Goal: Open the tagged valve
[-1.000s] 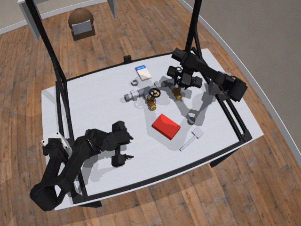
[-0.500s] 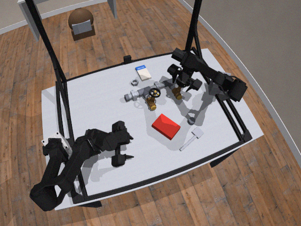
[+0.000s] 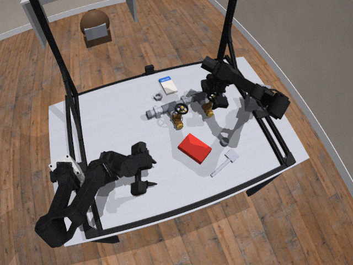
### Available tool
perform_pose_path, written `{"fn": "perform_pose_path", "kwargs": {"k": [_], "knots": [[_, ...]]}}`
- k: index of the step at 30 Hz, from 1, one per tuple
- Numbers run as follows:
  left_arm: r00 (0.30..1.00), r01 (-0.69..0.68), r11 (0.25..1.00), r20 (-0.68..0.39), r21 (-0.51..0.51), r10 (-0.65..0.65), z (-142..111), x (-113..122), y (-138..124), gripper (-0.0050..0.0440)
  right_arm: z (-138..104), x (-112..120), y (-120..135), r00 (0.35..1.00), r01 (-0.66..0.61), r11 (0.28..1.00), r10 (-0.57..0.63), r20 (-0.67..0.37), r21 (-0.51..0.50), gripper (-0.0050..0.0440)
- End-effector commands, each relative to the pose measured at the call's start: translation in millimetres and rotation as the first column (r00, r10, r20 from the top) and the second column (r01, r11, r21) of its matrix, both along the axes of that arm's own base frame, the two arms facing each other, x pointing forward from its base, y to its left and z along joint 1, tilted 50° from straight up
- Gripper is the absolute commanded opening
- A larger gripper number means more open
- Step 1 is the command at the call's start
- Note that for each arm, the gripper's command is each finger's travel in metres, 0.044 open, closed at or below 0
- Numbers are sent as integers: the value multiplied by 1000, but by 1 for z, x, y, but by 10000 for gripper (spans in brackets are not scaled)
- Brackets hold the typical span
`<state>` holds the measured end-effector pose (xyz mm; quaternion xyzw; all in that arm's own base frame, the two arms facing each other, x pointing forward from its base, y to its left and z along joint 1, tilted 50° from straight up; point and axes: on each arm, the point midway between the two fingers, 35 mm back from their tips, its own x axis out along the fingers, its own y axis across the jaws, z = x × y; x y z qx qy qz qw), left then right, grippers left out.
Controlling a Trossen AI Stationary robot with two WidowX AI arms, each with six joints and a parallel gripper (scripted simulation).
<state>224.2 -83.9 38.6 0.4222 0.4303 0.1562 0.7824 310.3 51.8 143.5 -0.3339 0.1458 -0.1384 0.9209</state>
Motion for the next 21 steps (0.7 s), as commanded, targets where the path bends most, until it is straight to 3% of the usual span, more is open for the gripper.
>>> {"fn": "perform_pose_path", "kwargs": {"k": [1,6,12,21], "knots": [[983,130,984,-142,123,-113,0,0,0,400,0,0,0,1000,0,1000,0,0,0,400],[915,313,918,-338,245,-222,0,0,0,400,0,0,0,1000,0,1000,0,0,0,400],[912,318,915,-344,248,-224,0,0,0,400,0,0,0,1000,0,1000,0,0,0,400],[918,305,922,-332,239,-218,0,0,0,184,0,0,0,1000,0,1000,0,0,0,400]]}}
